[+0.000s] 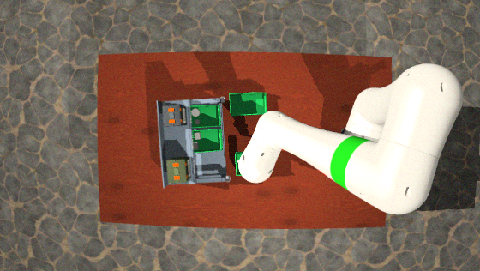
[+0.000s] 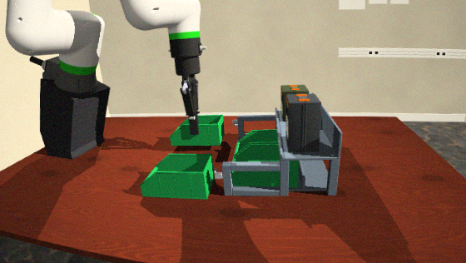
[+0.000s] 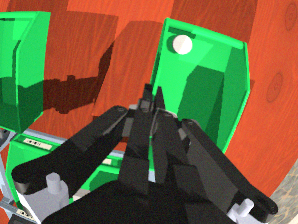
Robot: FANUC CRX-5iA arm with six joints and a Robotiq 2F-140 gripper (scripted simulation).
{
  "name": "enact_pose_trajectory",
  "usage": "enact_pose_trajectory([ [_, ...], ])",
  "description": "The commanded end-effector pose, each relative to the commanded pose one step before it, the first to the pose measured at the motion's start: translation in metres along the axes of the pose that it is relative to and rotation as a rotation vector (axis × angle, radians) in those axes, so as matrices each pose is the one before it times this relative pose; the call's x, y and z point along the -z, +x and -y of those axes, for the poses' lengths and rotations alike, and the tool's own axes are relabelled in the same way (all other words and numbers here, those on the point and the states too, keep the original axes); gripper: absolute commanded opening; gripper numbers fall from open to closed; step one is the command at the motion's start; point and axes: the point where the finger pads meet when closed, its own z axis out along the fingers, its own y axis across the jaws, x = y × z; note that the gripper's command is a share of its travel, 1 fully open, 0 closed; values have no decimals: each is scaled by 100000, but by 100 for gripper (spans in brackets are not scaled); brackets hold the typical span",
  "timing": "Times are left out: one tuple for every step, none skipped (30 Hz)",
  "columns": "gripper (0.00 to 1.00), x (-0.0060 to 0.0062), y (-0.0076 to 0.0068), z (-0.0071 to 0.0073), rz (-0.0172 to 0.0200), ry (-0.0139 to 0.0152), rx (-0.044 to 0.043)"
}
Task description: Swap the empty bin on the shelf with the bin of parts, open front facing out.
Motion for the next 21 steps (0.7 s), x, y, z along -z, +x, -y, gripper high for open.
enact_pose_trajectory([
  [10, 32, -56, 9, 100, 21, -17],
  [10, 0, 0, 0, 0, 0, 0],
  [10, 0, 0, 0, 0, 0, 0],
  [10, 0, 0, 0, 0, 0, 0],
  [10, 0, 0, 0, 0, 0, 0],
  [10, 0, -11, 0, 0, 0, 0],
  [10, 0, -66, 0, 0, 0, 0],
  [10, 0, -154, -1, 0, 0, 0],
  [10, 0, -254, -2, 0, 0, 0],
  [10, 0, -350, -2, 0, 0, 0],
  [10, -1, -429, -3, 1, 1, -1],
  [10, 0, -481, -3, 0, 0, 0],
  [10, 0, 0, 0, 0, 0, 0],
  [10, 0, 0, 0, 0, 0, 0],
  [10, 0, -499, -3, 0, 0, 0],
  [10, 0, -483, -3, 0, 0, 0],
  [10, 0, -432, -3, 0, 0, 0],
  [10, 0, -354, -2, 0, 0, 0],
  [10, 0, -258, -1, 0, 0, 0],
  [10, 0, -156, -1, 0, 0, 0],
  [10, 0, -67, -1, 0, 0, 0],
])
